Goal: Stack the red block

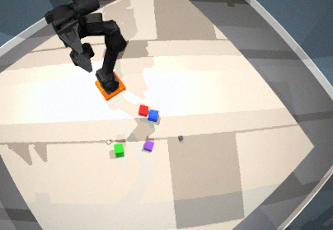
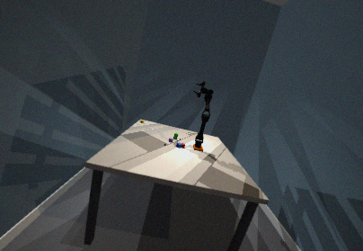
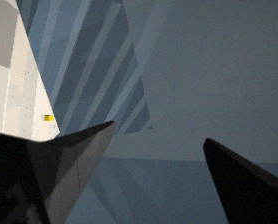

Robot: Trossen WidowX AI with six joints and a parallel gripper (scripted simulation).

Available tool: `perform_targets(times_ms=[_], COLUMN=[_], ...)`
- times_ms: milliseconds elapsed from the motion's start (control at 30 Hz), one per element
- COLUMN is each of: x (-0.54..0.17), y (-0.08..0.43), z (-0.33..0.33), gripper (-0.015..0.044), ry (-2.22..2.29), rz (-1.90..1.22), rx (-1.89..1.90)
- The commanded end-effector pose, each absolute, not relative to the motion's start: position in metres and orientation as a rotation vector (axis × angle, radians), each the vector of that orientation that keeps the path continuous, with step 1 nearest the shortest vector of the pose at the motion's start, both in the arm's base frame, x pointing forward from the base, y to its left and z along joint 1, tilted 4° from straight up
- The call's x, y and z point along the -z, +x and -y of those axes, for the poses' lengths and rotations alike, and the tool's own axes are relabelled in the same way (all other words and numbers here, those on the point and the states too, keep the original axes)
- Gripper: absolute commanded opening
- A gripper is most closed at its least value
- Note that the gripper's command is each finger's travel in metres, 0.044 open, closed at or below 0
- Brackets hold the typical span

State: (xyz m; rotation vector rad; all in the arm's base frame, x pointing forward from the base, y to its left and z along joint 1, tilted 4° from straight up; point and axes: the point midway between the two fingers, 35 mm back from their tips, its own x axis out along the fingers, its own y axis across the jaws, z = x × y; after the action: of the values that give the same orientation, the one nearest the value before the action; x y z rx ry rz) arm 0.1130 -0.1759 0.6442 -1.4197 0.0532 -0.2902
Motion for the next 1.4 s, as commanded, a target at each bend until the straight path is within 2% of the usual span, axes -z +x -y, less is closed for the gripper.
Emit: perform_targets(times_ms=[0, 33, 400, 700, 1033, 1367], x=[-0.644, -0.644, -0.639, -0.611, -0.55, -0.466], y=[0.113, 0.114, 0.148, 0.192, 0.253, 0.308], z=[0.176, 0.176, 0.194, 0.214, 0.218, 0.189], gripper=[0.0426, 0.044, 0.044, 0.044, 0.044, 0.044], ry=[-1.417, -1.409, -1.072, -0.754, -0.432, -0.175], rz=[-0.05, -0.042, 0.196, 0.273, 0.201, -0.005], rx=[0.29, 0.289, 0.257, 0.227, 0.176, 0.109])
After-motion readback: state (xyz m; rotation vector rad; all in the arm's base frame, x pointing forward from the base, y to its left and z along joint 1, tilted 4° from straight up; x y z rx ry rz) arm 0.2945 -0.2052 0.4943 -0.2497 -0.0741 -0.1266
